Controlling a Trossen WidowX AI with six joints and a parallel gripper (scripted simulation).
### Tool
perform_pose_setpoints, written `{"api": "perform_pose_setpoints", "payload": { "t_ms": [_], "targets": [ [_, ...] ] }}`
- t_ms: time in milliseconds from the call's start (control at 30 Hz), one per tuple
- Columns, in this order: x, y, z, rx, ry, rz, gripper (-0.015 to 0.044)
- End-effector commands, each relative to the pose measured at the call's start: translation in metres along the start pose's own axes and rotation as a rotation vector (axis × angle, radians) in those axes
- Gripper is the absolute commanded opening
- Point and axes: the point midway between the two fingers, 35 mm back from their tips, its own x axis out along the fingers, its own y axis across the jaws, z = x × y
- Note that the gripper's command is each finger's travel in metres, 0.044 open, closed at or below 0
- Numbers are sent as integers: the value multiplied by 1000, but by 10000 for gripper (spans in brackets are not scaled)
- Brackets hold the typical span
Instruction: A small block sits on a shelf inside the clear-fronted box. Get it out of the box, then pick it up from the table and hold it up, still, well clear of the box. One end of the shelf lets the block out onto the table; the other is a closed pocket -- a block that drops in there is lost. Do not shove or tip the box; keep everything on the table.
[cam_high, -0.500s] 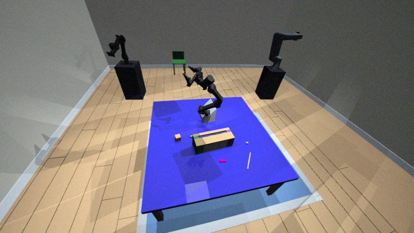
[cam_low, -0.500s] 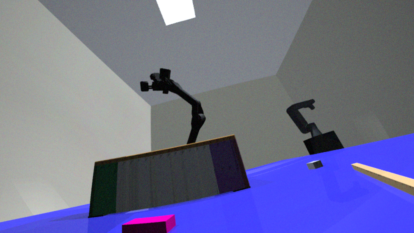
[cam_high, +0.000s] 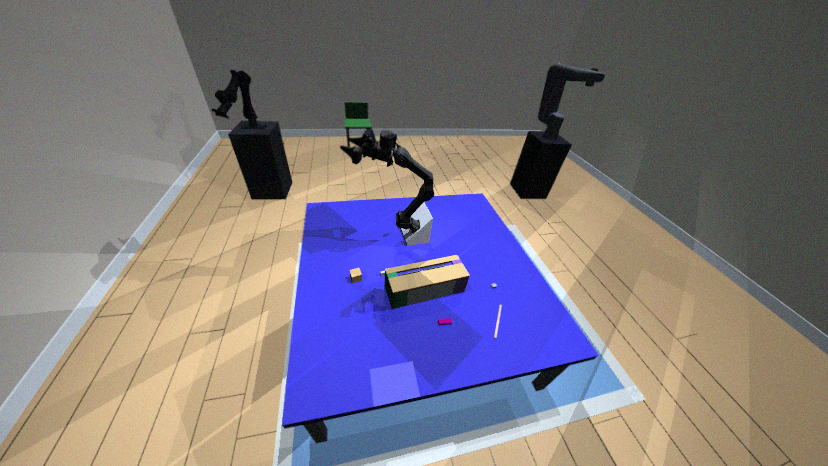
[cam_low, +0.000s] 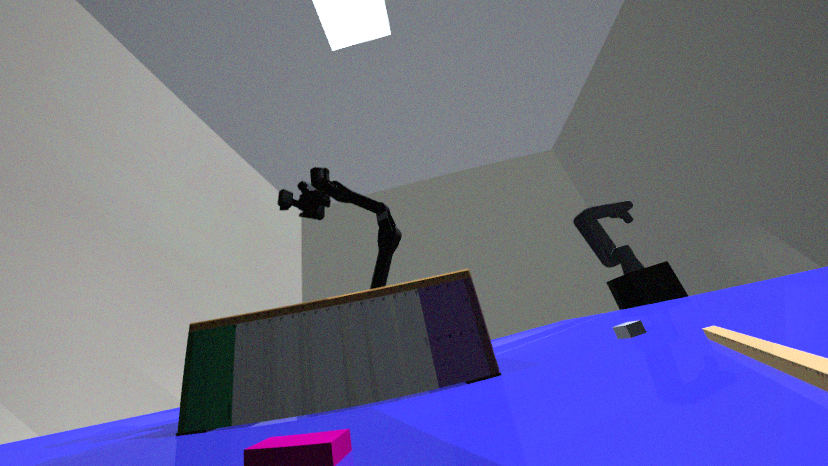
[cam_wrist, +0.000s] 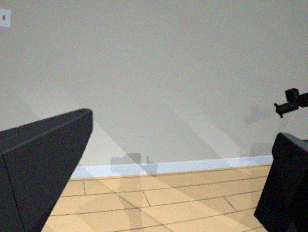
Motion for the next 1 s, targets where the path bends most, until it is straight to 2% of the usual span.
{"api": "perform_pose_setpoints", "payload": {
  "t_ms": [0, 233, 467, 700, 967],
  "targets": [
    [42, -6, -47, 121, 174, 19, 400],
    [98, 8, -151, 369, 537, 65, 400],
    [108, 61, -258, 539, 929, 93, 400],
    [61, 136, -346, 591, 1327, 105, 400],
    [-47, 217, -398, 493, 1711, 149, 400]
  ]
}}
